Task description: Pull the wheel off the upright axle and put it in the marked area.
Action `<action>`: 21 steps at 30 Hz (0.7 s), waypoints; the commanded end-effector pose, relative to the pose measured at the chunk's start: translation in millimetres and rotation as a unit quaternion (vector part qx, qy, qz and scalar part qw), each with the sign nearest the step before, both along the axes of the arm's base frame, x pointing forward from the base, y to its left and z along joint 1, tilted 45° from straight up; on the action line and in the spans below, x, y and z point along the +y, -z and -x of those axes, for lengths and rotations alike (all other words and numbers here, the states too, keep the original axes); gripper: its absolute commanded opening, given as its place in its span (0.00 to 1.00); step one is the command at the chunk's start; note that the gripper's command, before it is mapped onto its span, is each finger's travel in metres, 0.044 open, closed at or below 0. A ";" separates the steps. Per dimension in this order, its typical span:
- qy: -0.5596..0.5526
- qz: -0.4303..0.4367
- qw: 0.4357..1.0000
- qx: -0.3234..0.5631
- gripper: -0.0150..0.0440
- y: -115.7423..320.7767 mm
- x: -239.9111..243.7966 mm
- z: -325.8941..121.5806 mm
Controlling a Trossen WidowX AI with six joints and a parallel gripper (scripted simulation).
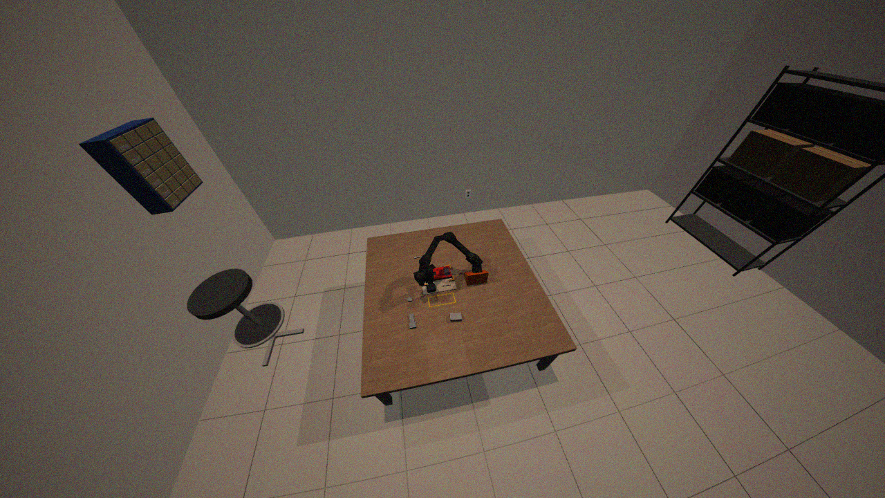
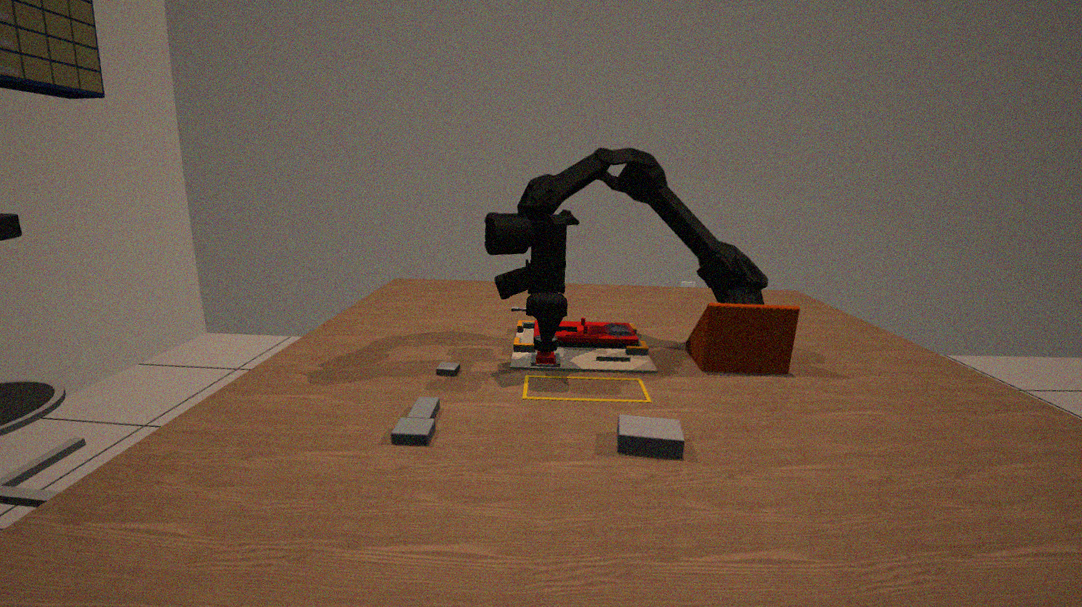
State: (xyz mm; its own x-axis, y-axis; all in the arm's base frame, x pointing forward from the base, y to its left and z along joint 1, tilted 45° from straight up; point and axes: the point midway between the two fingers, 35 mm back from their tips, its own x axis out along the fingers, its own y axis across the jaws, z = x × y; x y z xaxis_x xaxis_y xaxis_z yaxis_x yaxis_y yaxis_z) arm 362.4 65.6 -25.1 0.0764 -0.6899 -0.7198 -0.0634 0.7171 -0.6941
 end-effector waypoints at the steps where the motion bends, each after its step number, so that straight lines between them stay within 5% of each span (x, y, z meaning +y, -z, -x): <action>1: 0.001 0.000 1.000 0.000 0.49 -0.2 -0.2 0.0; 7: 0.001 0.000 1.000 0.000 0.25 -1.0 0.6 0.0; 21: 0.000 0.000 1.000 0.000 0.25 -4.2 3.9 0.1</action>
